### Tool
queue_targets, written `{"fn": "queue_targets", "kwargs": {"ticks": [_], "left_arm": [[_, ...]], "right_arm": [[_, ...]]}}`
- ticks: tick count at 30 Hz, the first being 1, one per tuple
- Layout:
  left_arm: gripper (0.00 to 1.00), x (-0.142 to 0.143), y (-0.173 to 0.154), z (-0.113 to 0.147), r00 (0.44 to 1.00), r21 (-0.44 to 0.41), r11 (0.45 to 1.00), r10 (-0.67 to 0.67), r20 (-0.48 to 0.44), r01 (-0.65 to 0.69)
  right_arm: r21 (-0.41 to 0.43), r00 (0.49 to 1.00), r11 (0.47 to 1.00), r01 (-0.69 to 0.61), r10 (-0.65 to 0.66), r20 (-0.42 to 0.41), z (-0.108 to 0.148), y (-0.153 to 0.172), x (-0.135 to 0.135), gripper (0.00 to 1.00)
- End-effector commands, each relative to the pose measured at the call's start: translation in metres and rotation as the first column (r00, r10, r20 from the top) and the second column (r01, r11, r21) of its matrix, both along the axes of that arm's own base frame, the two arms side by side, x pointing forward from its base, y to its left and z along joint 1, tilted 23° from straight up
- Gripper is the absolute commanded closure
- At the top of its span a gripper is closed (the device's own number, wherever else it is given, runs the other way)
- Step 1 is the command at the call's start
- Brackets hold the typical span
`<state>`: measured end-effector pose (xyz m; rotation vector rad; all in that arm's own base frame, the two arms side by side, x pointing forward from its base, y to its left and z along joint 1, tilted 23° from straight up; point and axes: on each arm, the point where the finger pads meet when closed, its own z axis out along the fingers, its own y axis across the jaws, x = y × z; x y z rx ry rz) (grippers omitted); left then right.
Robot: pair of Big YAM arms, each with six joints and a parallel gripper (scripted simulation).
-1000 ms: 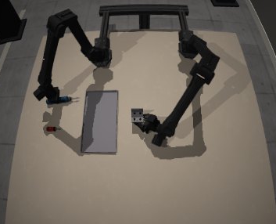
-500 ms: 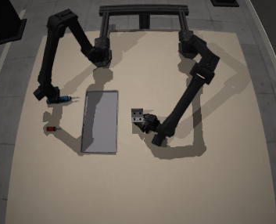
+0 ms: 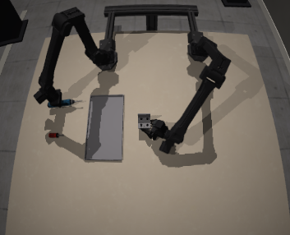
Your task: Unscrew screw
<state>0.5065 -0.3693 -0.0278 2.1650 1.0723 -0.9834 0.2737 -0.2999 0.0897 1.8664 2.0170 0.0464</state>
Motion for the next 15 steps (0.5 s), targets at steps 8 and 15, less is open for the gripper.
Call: {"fn": "queue_targets", "kwargs": {"ticks": [8, 15], "left_arm": [[0.41, 0.007, -0.006, 0.009, 1.000, -0.014, 1.000, -0.003, 0.026, 0.003], [0.41, 0.007, -0.006, 0.009, 1.000, -0.014, 1.000, -0.003, 0.026, 0.003]], "right_arm": [[-0.050, 0.999, 0.999, -0.003, 0.005, 0.038, 0.045, -0.011, 0.002, 0.58], [-0.051, 0.999, 0.999, -0.004, 0.006, 0.038, 0.048, -0.010, 0.001, 0.58]]}}
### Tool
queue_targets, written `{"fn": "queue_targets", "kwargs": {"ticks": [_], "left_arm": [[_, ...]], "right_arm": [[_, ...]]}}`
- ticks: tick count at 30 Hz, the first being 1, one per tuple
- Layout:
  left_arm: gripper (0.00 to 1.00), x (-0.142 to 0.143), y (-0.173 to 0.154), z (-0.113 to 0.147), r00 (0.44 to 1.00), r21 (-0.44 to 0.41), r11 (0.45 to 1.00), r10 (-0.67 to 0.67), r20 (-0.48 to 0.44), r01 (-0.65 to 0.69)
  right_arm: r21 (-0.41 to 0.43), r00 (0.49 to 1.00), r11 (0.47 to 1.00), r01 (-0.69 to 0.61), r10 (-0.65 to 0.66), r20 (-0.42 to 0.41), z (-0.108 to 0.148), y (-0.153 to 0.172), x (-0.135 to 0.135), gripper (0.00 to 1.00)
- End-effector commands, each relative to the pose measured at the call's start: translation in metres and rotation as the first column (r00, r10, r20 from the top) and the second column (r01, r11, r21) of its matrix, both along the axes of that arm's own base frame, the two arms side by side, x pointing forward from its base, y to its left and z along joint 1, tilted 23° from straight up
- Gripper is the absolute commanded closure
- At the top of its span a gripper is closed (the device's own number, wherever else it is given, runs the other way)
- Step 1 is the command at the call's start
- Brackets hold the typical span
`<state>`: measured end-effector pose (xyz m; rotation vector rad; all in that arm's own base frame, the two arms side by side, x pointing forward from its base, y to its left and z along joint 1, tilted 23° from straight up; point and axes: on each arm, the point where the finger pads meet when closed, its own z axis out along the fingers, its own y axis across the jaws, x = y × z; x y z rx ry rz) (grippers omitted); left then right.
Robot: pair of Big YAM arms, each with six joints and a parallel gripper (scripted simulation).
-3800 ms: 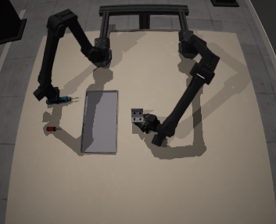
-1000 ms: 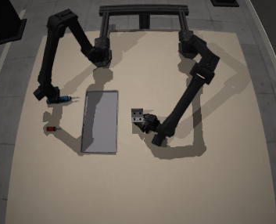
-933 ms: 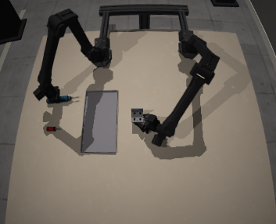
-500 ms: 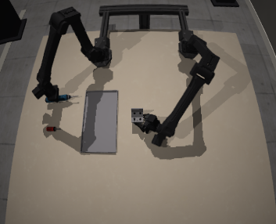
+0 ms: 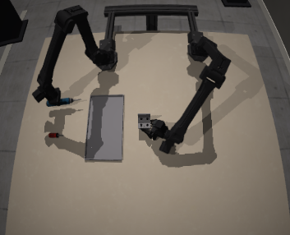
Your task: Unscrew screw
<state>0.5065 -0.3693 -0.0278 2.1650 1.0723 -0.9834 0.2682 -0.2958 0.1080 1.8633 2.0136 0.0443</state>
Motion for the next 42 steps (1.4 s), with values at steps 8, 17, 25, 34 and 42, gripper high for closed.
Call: {"fn": "queue_targets", "kwargs": {"ticks": [8, 17, 25, 34, 42], "left_arm": [[0.41, 0.007, -0.006, 0.009, 1.000, -0.014, 1.000, -0.003, 0.026, 0.003], [0.41, 0.007, -0.006, 0.009, 1.000, -0.014, 1.000, -0.003, 0.026, 0.003], [0.41, 0.007, -0.006, 0.009, 1.000, -0.014, 1.000, -0.003, 0.026, 0.003], [0.41, 0.007, -0.006, 0.009, 1.000, -0.014, 1.000, -0.003, 0.026, 0.003], [0.41, 0.007, -0.006, 0.009, 1.000, -0.014, 1.000, -0.003, 0.026, 0.003]], "right_arm": [[-0.048, 0.999, 0.999, -0.005, 0.006, 0.037, 0.043, -0.010, 0.003, 0.58], [-0.049, 0.999, 0.999, -0.006, 0.008, 0.037, 0.050, -0.008, 0.001, 0.58], [-0.049, 0.999, 0.999, -0.005, 0.007, 0.038, 0.063, -0.005, -0.004, 0.58], [-0.050, 0.999, 0.999, -0.005, 0.007, 0.038, 0.069, -0.003, -0.006, 0.58], [-0.051, 0.999, 0.999, -0.005, 0.007, 0.039, 0.082, 0.000, -0.011, 0.58]]}}
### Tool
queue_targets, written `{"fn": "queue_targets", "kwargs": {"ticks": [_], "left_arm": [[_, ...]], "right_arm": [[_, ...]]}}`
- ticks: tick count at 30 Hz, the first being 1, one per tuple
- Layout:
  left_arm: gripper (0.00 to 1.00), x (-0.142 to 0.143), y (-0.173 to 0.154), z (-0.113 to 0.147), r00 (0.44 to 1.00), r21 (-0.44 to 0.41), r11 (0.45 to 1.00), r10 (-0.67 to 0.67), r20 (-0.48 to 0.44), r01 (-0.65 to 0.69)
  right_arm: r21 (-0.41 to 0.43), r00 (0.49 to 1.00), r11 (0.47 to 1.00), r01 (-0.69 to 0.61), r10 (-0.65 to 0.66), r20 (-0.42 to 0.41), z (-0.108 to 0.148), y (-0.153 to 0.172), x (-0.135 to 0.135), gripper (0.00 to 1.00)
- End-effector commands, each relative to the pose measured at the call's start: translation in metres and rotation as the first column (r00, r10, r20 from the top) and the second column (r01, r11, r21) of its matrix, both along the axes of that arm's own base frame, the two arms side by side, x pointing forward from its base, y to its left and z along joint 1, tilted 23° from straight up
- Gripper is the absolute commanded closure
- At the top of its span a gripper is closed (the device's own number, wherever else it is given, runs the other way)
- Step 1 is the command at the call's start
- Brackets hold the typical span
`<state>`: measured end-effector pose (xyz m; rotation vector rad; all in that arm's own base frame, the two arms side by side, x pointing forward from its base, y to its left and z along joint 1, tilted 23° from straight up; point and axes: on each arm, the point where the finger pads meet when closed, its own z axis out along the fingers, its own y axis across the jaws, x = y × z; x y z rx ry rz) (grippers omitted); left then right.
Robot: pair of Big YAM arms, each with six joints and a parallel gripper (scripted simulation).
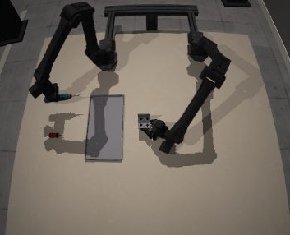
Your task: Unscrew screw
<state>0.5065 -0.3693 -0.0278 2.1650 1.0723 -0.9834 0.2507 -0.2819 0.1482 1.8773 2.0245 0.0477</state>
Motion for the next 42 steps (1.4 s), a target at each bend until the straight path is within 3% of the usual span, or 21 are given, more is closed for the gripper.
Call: {"fn": "queue_targets", "kwargs": {"ticks": [1, 42], "left_arm": [[0.41, 0.007, -0.006, 0.009, 1.000, -0.014, 1.000, -0.003, 0.026, 0.003], [0.41, 0.007, -0.006, 0.009, 1.000, -0.014, 1.000, -0.003, 0.026, 0.003]], "right_arm": [[-0.065, 0.999, 0.998, -0.004, 0.007, 0.050, 0.043, -0.013, 0.006, 0.58], [-0.069, 0.999, 0.998, -0.007, 0.011, 0.051, 0.085, 0.000, -0.008, 0.58]]}}
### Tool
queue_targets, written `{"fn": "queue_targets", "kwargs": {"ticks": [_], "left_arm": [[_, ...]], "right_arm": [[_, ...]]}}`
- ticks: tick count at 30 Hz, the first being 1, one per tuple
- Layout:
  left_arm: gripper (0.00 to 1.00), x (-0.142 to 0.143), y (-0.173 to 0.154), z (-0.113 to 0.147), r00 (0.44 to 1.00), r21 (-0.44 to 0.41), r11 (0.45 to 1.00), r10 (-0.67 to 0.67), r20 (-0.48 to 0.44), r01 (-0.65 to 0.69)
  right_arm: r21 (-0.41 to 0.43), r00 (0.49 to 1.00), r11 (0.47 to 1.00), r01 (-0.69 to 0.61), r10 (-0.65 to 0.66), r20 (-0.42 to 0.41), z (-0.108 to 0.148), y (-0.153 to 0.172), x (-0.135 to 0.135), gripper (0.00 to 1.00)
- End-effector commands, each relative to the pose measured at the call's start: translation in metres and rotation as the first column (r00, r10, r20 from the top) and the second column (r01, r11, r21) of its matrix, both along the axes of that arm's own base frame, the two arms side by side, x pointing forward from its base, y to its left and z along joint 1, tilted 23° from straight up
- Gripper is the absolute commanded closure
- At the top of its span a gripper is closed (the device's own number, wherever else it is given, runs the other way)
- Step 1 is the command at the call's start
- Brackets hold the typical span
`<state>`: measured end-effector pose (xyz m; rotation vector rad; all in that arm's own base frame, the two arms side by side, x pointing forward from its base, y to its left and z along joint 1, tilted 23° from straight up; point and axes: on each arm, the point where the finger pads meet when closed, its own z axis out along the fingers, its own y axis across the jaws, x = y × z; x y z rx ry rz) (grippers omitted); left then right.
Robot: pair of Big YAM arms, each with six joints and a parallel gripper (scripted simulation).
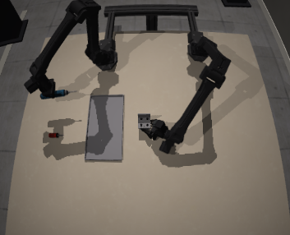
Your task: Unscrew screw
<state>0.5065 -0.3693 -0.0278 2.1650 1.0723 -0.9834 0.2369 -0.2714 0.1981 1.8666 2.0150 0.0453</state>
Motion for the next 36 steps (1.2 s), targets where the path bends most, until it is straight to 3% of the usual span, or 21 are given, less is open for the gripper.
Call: {"fn": "queue_targets", "kwargs": {"ticks": [1, 36], "left_arm": [[0.41, 0.007, -0.006, 0.009, 1.000, -0.014, 1.000, -0.003, 0.026, 0.003], [0.41, 0.007, -0.006, 0.009, 1.000, -0.014, 1.000, -0.003, 0.026, 0.003]], "right_arm": [[-0.054, 0.999, 0.999, -0.008, 0.010, 0.038, 0.034, -0.011, 0.006, 0.58], [-0.070, 0.999, 0.998, -0.007, 0.011, 0.051, 0.049, -0.011, 0.004, 0.58]]}}
